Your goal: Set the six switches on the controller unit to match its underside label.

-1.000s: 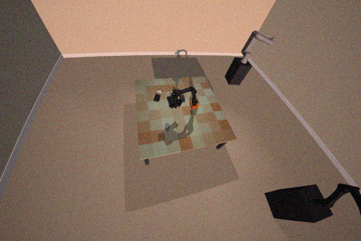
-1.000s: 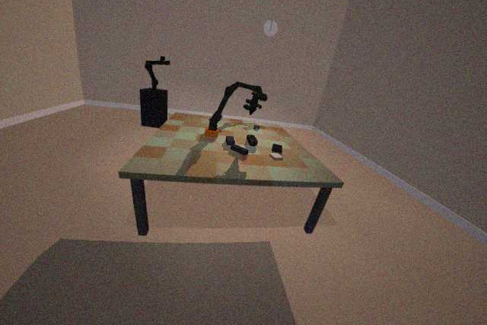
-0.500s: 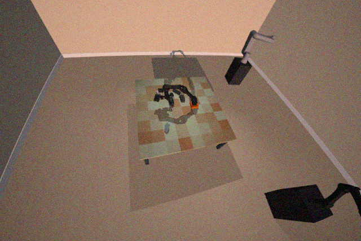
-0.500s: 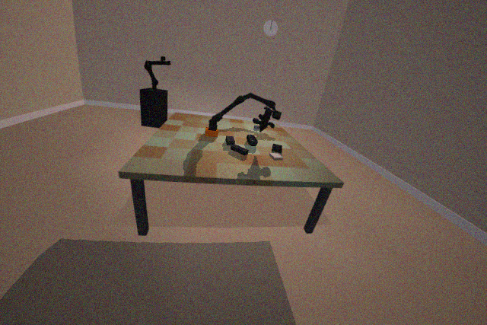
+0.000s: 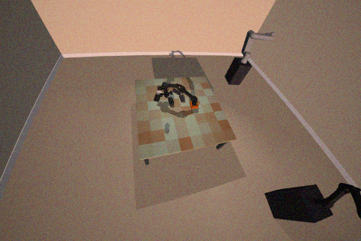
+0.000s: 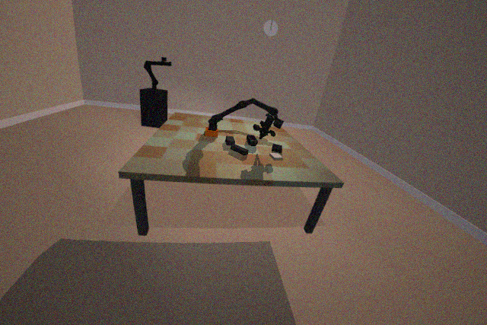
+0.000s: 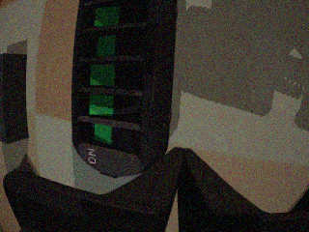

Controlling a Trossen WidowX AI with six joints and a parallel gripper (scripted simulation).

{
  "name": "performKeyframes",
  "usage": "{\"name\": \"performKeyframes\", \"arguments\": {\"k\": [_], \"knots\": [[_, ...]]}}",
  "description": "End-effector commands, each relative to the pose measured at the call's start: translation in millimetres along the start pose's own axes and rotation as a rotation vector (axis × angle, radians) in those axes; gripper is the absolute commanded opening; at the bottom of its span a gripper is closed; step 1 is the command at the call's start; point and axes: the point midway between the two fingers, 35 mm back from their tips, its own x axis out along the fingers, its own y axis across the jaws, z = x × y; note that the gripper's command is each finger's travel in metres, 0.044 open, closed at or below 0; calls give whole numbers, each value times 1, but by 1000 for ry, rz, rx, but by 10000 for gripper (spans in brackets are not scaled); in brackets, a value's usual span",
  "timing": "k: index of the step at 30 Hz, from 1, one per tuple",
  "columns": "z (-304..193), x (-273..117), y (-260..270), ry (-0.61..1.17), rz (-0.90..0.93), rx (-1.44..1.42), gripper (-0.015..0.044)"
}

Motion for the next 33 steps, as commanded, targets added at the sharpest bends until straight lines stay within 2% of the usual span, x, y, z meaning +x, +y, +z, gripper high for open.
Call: {"name": "performKeyframes", "arguments": {"k": [1,7,20,33], "knots": [[-2,-1,0,3,-1,0,0],[1,-1,0,4,-11,-1,0],[35,-8,29,57,-192,-33,0],[68,12,77,97,-377,-69,0]]}}
